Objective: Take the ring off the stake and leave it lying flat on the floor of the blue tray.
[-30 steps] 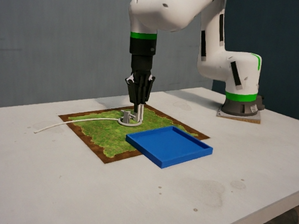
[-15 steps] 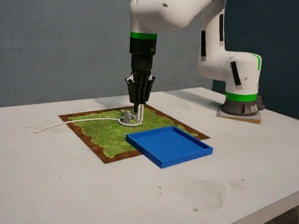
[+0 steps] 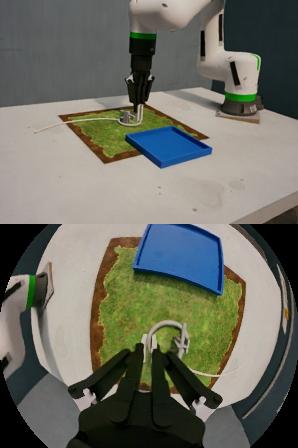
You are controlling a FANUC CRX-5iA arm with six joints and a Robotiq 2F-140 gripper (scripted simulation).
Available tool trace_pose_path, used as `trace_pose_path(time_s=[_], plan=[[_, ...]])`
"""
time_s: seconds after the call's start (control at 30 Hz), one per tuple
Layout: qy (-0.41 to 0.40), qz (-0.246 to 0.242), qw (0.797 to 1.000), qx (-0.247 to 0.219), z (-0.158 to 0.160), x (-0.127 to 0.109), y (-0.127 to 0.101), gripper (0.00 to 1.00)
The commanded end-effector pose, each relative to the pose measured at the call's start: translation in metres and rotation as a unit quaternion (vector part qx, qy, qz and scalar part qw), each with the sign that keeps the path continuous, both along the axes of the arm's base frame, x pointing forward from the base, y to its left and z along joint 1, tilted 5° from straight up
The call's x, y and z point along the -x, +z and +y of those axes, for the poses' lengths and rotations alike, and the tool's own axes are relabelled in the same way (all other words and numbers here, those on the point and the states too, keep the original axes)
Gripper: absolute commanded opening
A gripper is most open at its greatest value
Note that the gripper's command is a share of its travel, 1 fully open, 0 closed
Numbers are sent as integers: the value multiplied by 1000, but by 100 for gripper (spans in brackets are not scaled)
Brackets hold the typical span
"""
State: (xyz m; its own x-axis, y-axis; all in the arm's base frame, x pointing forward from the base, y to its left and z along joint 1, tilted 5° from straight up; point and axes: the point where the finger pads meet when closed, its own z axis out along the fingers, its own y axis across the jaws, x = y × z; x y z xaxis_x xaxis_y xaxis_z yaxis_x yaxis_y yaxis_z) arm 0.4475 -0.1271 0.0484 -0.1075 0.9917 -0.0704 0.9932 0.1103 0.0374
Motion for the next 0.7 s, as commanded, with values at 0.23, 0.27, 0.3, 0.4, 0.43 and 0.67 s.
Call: trace_pose_path(time_s=[0.23, 0.27, 0.3, 0.4, 0.43, 0.67], plan=[[0, 0, 1000, 0, -1, -3, 1, 10], [0, 0, 1000, 0, -1, -4, 1, 10], [0, 0, 1000, 0, -1, -5, 1, 10], [0, 0, 1000, 0, 0, -6, 4, 10], [0, 0, 1000, 0, 0, -6, 5, 10], [0, 0, 1000, 0, 0, -6, 7, 10]])
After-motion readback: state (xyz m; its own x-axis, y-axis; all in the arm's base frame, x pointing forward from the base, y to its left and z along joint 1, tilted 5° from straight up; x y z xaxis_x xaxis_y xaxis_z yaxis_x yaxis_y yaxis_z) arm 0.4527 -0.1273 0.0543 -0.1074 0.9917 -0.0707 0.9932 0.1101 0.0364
